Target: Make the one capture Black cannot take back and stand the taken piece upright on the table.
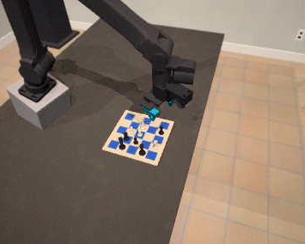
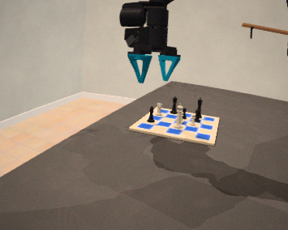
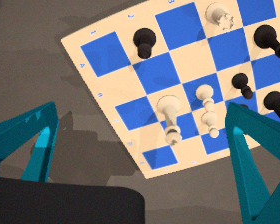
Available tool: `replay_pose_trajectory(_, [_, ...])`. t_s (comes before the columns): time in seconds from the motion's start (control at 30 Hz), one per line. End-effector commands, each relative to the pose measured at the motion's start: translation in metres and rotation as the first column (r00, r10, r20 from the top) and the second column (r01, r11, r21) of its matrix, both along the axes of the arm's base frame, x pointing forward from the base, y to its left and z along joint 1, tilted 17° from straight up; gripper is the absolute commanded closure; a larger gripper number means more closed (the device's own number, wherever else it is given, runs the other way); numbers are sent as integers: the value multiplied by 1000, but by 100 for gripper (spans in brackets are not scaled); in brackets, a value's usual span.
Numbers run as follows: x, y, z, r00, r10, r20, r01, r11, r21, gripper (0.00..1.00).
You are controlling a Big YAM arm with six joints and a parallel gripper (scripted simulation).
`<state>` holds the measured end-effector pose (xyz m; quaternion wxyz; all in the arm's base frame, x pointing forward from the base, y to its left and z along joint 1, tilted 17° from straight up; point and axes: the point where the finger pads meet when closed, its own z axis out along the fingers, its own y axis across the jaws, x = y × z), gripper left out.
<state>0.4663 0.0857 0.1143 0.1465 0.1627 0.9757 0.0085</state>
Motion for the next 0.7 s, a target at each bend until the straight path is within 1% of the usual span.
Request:
replay_pose_trajectory(0.0, [13,-3,1,975,-223,22,221,973,67,0])
replay_pose_trajectory(0.03, [13,-3,1,975,-223,22,221,973,67,0])
replay_pose_trajectory(0.07, [10,0,-2,945,-328,13,325,940,99,0])
replay_pose_trajectory(0.13, [11,-1,-3,914,-406,8,402,907,124,0])
replay_pose_trajectory(0.23, [13,-1,-1,853,-522,1,514,842,164,0])
replay_pose_trajectory(0.27, [13,-1,-1,829,-559,-2,550,816,176,65])
replay_pose_trajectory(0.3, [13,-1,-1,804,-594,-5,584,790,187,65])
replay_pose_trajectory(0.67, [11,-1,-2,805,-594,-12,585,790,182,65])
